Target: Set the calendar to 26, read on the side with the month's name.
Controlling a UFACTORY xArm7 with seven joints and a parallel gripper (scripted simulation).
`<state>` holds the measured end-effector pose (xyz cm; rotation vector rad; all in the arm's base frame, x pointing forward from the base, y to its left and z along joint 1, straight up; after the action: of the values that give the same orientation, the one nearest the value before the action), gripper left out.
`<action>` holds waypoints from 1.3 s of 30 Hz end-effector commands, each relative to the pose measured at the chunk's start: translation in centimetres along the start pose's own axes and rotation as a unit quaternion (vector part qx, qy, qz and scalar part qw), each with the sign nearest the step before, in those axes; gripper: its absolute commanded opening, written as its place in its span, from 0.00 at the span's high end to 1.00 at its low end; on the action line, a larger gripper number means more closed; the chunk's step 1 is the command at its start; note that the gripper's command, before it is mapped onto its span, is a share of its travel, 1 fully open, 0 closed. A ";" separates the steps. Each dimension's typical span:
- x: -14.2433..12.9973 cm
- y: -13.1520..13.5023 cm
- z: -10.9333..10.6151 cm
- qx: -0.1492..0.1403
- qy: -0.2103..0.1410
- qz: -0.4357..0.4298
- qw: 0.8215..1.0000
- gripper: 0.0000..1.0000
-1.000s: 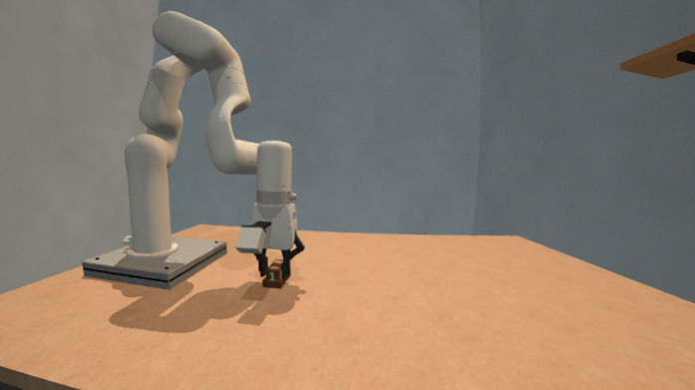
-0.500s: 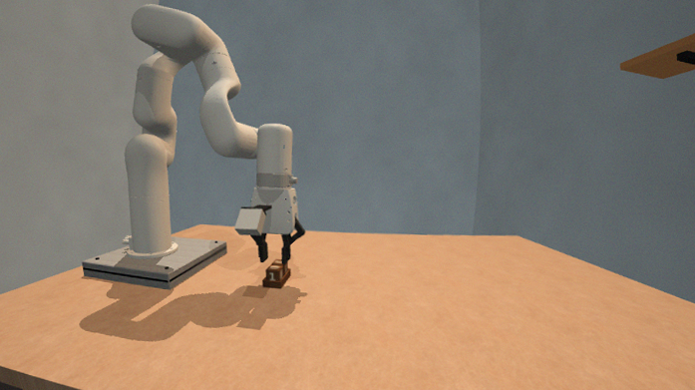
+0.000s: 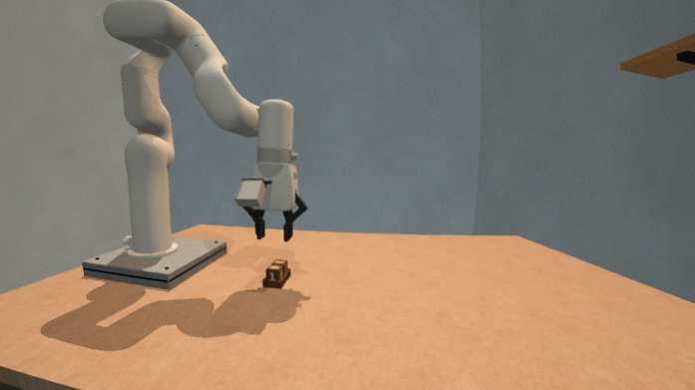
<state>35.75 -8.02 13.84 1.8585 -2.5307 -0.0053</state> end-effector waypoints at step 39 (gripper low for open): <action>0.0 0.0 -4.6 0.001 0.000 0.000 1.000 0.00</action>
<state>35.72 -8.01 17.02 1.8568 -2.5294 -0.0058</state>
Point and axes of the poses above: the point where the finger pads meet when closed, its own z axis out along the fingers, its own y axis across the jaws, x = y × z, the point moved 5 cm from there along -z, back along the fingers, and after that the axes turned 8 degrees about z, right-handed, at the moved point
